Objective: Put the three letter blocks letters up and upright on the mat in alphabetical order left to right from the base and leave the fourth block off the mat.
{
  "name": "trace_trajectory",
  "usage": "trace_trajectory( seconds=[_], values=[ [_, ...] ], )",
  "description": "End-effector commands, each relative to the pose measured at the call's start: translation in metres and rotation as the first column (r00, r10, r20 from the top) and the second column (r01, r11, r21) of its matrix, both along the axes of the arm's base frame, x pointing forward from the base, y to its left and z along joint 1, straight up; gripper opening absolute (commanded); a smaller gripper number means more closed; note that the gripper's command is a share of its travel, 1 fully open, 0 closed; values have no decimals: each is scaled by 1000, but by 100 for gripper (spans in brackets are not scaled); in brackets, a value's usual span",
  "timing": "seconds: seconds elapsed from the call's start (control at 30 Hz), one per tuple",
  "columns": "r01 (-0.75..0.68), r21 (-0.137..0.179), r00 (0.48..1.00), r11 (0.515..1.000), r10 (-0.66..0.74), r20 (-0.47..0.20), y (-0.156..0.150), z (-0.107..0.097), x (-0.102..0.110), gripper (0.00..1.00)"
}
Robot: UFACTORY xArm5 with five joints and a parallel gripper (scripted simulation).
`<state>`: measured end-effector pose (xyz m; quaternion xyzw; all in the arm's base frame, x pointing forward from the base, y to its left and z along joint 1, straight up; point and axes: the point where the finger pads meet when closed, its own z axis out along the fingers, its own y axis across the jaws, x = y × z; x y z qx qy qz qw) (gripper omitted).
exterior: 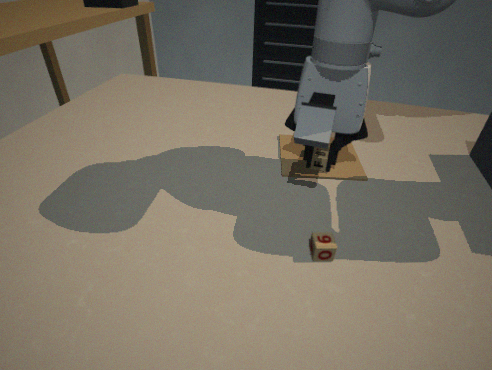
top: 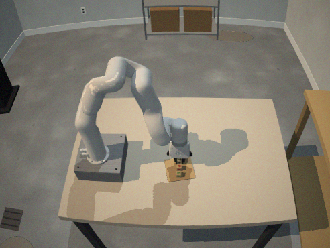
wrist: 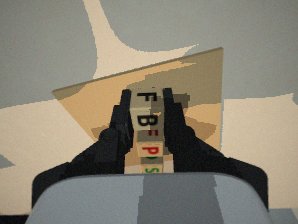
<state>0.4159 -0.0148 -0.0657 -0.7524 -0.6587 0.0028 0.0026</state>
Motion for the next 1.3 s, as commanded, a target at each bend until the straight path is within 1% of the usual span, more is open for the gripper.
trace_trajectory(
  seconds=[0.0,0.4,0.43,0.5,0.53,0.6,0.63,0.7,0.73,0.87,0.9,1.27],
  values=[
    [0,0,1000,1000,0,3,0,1,1,21],
    [0,0,1000,1000,0,3,0,1,1,21],
    [0,0,1000,1000,0,3,0,1,1,26],
    [0,0,1000,1000,0,3,0,1,1,26],
    [0,0,1000,1000,0,3,0,1,1,30],
    [0,0,1000,1000,0,3,0,1,1,30],
    [0,0,1000,1000,0,3,0,1,1,34],
    [0,0,1000,1000,0,3,0,1,1,34],
    [0,0,1000,1000,0,3,0,1,1,38],
    [0,0,1000,1000,0,3,0,1,1,38],
    [0,0,1000,1000,0,3,0,1,1,42],
    [0,0,1000,1000,0,3,0,2,1,42]
  ],
)
